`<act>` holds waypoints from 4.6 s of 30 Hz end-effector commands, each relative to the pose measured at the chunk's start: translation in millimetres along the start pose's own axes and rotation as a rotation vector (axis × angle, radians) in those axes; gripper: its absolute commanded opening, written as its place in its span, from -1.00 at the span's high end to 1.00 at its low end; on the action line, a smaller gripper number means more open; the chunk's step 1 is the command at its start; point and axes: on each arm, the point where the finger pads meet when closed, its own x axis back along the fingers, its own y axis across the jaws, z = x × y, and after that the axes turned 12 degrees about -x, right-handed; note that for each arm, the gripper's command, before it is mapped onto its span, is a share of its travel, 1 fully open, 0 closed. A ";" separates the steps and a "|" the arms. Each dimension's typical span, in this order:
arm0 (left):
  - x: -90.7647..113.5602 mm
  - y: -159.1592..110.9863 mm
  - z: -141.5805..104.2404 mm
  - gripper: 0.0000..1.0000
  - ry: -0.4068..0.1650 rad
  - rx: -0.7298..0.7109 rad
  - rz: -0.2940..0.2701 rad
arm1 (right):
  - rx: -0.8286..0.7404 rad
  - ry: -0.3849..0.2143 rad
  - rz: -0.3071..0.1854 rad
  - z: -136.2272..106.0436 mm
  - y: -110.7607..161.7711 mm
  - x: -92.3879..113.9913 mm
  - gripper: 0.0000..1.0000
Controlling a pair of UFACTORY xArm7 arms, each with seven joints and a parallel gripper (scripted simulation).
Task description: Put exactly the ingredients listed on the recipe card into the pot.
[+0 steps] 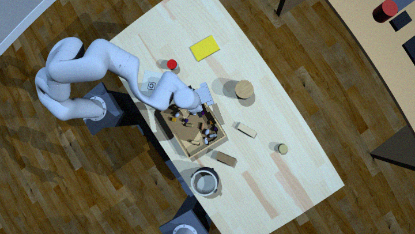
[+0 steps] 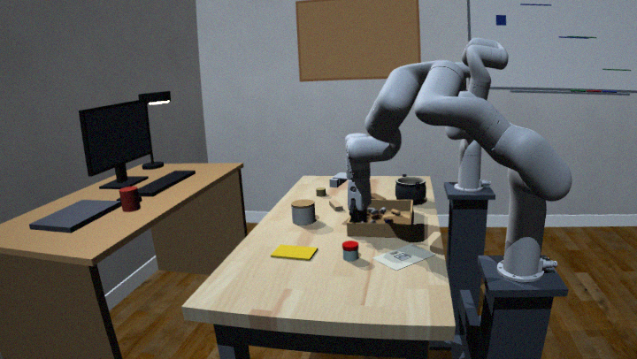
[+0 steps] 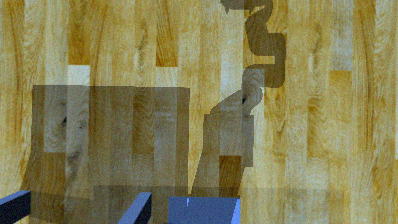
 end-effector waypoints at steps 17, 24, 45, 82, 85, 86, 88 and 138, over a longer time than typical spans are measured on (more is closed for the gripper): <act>17.1 0.2 0.7 1.00 0.002 0.000 0.000 | 0.000 0.002 0.001 0.5 -0.2 0.8 -1.00; 42.2 0.2 0.6 1.00 0.002 0.000 0.000 | 0.000 0.002 0.001 0.5 -0.2 0.8 -1.00; 116.4 0.2 0.5 1.00 0.002 0.000 0.000 | 0.000 0.002 0.001 0.5 -0.2 0.8 -1.00; 116.5 142.3 -0.1 1.00 0.002 0.000 -0.001 | 0.000 0.002 0.001 0.5 -0.2 0.8 -1.00; 116.5 170.7 -0.2 1.00 0.002 0.000 -0.001 | 0.000 0.002 0.001 0.5 -0.2 0.8 -1.00; 116.5 180.2 -0.3 1.00 0.002 0.000 -0.001 | 0.000 0.002 0.001 0.5 -0.2 0.8 -1.00; 116.6 189.7 -0.3 1.00 0.002 0.000 -0.001 | 0.000 0.002 0.001 0.5 -0.2 0.8 -1.00; 116.8 349.8 0.3 1.00 0.002 0.000 -0.001 | 0.000 0.002 0.001 0.5 -0.2 0.8 -1.00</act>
